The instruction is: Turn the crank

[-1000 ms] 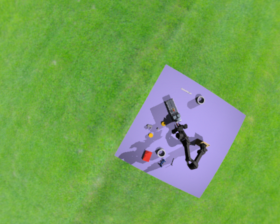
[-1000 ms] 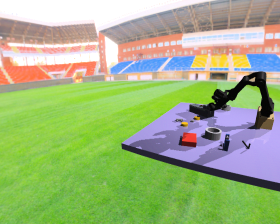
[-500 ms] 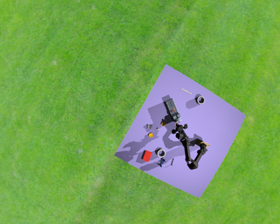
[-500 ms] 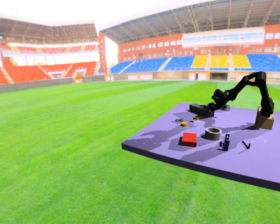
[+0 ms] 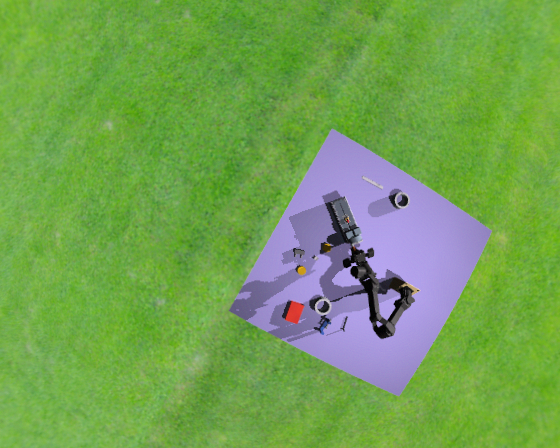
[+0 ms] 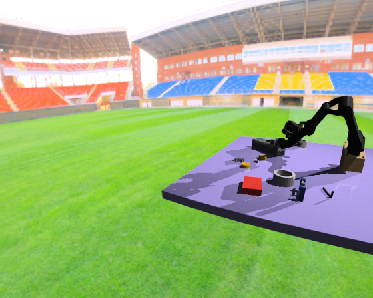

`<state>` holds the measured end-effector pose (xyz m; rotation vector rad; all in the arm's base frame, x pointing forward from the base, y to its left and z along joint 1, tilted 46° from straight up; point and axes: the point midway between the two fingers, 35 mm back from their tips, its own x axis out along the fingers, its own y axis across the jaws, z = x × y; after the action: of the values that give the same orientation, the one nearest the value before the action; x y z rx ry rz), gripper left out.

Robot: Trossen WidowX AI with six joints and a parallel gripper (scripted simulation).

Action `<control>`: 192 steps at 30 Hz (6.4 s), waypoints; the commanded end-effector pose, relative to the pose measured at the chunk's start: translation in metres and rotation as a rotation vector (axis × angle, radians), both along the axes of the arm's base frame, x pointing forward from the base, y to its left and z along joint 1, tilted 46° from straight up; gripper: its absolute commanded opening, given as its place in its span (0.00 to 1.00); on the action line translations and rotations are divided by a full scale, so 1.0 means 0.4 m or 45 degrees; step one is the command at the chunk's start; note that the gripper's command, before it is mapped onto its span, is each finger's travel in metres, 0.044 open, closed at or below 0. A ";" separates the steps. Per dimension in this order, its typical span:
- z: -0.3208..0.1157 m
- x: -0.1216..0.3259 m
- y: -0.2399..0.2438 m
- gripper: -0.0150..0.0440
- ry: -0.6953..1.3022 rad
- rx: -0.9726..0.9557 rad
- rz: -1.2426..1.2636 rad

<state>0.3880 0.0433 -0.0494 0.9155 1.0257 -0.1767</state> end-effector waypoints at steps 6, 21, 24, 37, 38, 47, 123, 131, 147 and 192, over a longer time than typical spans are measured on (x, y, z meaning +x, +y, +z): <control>-0.029 -0.006 0.022 0.25 0.005 0.000 0.012; -0.058 -0.018 0.027 0.25 0.005 0.000 0.012; -0.062 -0.021 0.027 0.25 0.005 0.000 0.012; -0.075 -0.028 0.025 0.25 0.005 0.000 0.012; -0.076 -0.029 0.024 0.25 0.005 0.000 0.012; -0.083 -0.033 0.022 0.25 0.006 0.000 0.012; -0.105 -0.049 0.009 0.25 0.006 0.000 0.012; -0.106 -0.050 0.008 0.25 0.006 0.000 0.012; -0.108 -0.051 0.006 0.25 0.006 0.000 0.012; -0.113 -0.056 -0.001 0.25 0.006 0.000 0.012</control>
<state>0.3704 0.0479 -0.0885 0.9125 1.0216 -0.1463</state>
